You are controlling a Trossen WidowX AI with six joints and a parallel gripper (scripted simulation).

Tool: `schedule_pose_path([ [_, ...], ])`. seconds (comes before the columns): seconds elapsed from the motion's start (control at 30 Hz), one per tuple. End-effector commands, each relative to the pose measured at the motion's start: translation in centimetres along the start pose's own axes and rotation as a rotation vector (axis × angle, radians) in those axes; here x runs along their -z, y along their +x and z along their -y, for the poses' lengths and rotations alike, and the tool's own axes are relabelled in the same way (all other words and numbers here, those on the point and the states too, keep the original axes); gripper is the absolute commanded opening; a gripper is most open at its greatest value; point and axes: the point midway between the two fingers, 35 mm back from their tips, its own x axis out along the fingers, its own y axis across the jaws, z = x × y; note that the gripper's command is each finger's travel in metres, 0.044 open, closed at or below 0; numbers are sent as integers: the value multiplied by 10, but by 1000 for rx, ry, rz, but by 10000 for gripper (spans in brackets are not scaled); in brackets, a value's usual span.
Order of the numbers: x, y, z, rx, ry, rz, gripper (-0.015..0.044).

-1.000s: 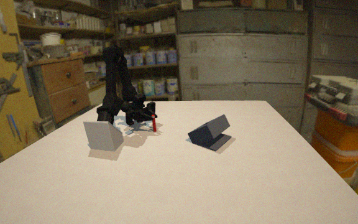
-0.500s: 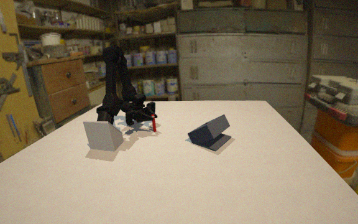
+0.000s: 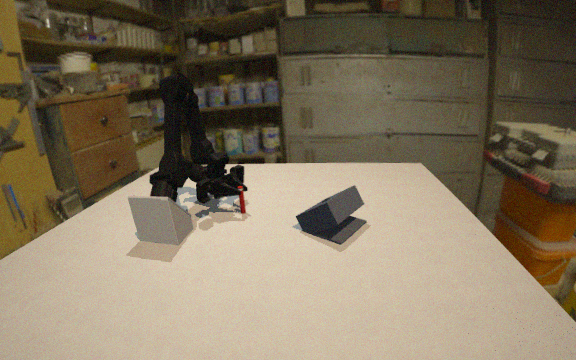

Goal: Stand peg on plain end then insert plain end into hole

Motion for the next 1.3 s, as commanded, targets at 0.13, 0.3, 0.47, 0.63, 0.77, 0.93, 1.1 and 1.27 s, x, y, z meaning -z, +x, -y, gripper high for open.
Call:
schedule_pose_path([
  [0.13,0,0,0,0,0,0,130],
  [0.3,0,0,0,0,0,0,235],
  [0.47,0,0,0,0,0,0,366],
  [0.63,0,0,0,0,0,0,440],
  [0.77,0,0,0,0,0,0,440],
  [0.93,-17,3,-4,49,7,-14,440],
  [1.1,-56,5,-11,100,23,-45,440],
  [1.27,-101,-1,-11,84,28,-55,440],
])
